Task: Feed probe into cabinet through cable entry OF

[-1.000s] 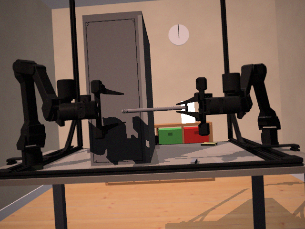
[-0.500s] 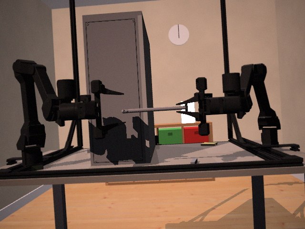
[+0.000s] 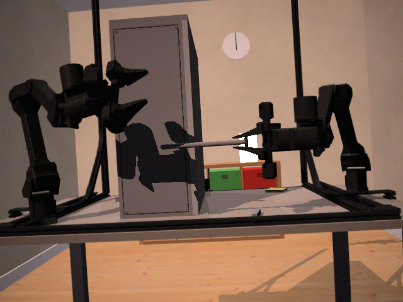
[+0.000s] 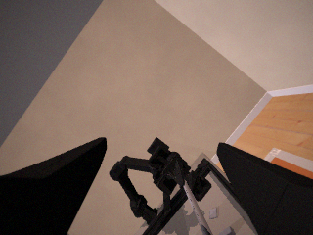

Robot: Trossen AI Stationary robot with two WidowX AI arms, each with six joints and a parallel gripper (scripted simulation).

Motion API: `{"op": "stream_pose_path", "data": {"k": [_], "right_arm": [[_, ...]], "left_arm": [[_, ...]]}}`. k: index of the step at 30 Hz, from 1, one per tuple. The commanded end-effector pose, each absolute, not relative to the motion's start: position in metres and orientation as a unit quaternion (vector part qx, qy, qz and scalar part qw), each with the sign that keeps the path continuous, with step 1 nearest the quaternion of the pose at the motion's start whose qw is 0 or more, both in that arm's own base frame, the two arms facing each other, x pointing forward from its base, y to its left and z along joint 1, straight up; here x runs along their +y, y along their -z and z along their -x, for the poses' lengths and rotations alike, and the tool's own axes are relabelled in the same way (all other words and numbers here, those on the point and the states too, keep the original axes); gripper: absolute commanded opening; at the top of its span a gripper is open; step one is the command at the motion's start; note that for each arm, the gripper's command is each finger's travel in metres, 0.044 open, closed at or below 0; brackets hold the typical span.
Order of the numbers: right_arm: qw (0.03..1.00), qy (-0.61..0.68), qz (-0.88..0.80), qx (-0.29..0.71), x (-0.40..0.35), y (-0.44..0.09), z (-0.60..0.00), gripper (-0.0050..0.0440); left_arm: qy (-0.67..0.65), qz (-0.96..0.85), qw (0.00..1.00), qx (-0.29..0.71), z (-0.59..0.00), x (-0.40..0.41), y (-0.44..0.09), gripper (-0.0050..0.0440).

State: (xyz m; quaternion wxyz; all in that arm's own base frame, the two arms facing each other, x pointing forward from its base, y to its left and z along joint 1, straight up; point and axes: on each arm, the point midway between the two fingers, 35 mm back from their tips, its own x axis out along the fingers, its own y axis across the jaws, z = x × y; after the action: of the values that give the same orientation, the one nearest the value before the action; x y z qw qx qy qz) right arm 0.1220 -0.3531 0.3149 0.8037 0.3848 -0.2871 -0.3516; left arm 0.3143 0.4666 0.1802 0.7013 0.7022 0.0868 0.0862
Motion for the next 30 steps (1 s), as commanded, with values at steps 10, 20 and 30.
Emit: {"op": "stream_pose_path", "data": {"k": [10, 20, 30], "right_arm": [[0.804, 0.474, 0.031, -0.359, -0.236, -0.521, -0.052, 0.044], [0.697, 0.552, 0.26, -0.376, -0.09, -0.602, -0.016, 0.044], [0.585, 0.602, 0.39, -0.379, 0.034, -0.622, -0.001, 0.044]], "left_arm": [[-0.087, -0.702, 0.702, 0.087, -0.314, 0.467, -0.18, 0.0], [-0.087, -0.702, 0.702, 0.087, -0.314, 0.467, -0.18, 0.0], [-0.087, -0.702, 0.702, 0.087, -0.314, 0.467, -0.18, 0.0]]}}
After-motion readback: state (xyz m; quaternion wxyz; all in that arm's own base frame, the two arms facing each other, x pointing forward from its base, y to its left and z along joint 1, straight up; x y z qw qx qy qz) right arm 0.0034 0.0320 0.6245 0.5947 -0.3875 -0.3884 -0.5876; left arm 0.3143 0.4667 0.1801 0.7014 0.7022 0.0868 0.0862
